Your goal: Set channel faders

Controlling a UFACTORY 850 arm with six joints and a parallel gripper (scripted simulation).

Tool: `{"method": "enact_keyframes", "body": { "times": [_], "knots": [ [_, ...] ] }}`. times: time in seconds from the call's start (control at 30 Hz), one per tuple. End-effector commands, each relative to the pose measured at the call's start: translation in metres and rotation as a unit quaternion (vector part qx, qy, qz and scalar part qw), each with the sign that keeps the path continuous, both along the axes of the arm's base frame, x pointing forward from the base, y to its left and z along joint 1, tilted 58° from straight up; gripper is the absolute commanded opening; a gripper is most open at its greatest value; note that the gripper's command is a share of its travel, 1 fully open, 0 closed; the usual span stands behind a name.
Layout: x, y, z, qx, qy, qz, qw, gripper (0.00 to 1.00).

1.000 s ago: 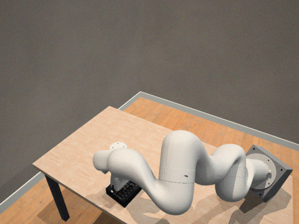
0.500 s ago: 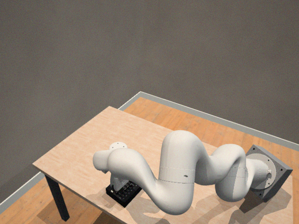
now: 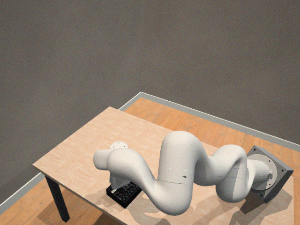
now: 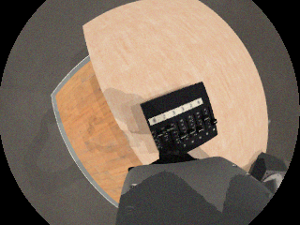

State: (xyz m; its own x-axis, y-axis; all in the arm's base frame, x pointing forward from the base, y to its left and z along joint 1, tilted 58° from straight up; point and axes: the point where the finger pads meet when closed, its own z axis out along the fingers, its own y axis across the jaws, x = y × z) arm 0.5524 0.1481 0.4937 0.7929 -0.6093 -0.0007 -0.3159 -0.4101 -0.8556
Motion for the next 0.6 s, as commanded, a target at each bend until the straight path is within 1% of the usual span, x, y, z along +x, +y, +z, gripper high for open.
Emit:
{"method": "enact_keyframes", "body": {
  "times": [0.0, 0.1, 0.23, 0.3, 0.33, 0.43, 0.57],
  "knots": [
    [0.005, -0.003, 0.001, 0.067, 0.098, -0.072, 0.99, 0.0],
    [0.009, -0.005, 0.001, 0.104, 0.142, -0.108, 0.978, 0.0],
    [0.014, -0.009, 0.001, 0.155, 0.2, -0.155, 0.955, 0.0],
    [0.014, -0.009, 0.001, 0.155, 0.2, -0.155, 0.955, 0.0],
    [0.015, -0.01, 0.001, 0.189, 0.243, -0.189, 0.932, 0.0],
    [0.019, -0.012, 0.001, 0.219, 0.274, -0.216, 0.911, 0.0],
    [0.024, -0.016, 0.001, 0.266, 0.327, -0.258, 0.869, 0.0]
  ]
}}
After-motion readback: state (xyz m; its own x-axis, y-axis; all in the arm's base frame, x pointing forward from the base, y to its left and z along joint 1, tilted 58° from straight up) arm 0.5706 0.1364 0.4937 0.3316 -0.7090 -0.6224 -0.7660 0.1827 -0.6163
